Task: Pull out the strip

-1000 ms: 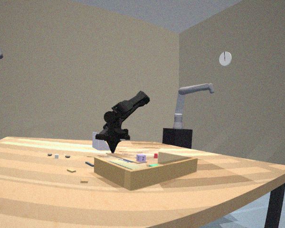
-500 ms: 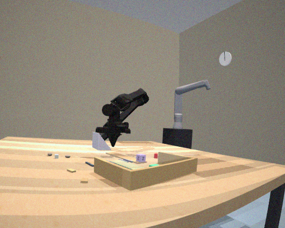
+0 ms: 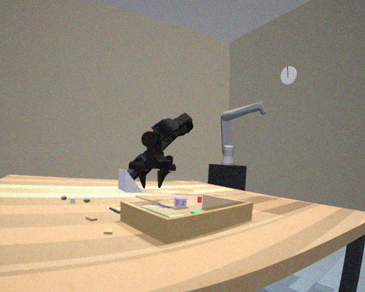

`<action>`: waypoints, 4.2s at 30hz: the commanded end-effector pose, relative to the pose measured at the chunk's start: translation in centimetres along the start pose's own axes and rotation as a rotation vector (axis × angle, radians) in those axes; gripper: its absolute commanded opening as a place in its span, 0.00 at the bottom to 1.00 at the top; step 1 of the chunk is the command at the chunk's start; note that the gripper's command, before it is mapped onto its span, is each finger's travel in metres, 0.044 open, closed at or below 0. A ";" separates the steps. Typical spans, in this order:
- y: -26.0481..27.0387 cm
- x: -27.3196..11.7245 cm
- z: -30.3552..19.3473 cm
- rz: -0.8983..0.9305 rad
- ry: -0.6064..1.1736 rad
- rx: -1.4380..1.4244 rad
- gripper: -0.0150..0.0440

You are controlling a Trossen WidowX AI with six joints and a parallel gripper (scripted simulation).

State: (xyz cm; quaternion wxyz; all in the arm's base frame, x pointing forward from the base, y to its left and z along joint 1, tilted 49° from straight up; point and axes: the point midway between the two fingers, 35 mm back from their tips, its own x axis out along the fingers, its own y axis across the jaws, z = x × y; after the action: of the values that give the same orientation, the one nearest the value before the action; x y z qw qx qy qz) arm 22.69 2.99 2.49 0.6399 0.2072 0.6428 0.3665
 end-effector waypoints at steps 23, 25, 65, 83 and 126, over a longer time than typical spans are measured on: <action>1.0 -1.1 9.8 0.004 -0.010 0.002 1.00; 1.0 -1.2 10.6 0.004 -0.010 0.002 1.00; 1.7 1.3 16.7 0.004 -0.013 -0.001 0.68; 1.8 3.1 16.7 0.000 -0.009 -0.009 0.50; 1.3 -3.9 7.3 0.002 -0.008 0.003 0.25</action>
State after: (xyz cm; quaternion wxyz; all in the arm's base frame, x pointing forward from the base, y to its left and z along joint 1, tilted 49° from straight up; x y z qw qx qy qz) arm 29.65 3.68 5.85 0.6367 0.2142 0.6434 0.3670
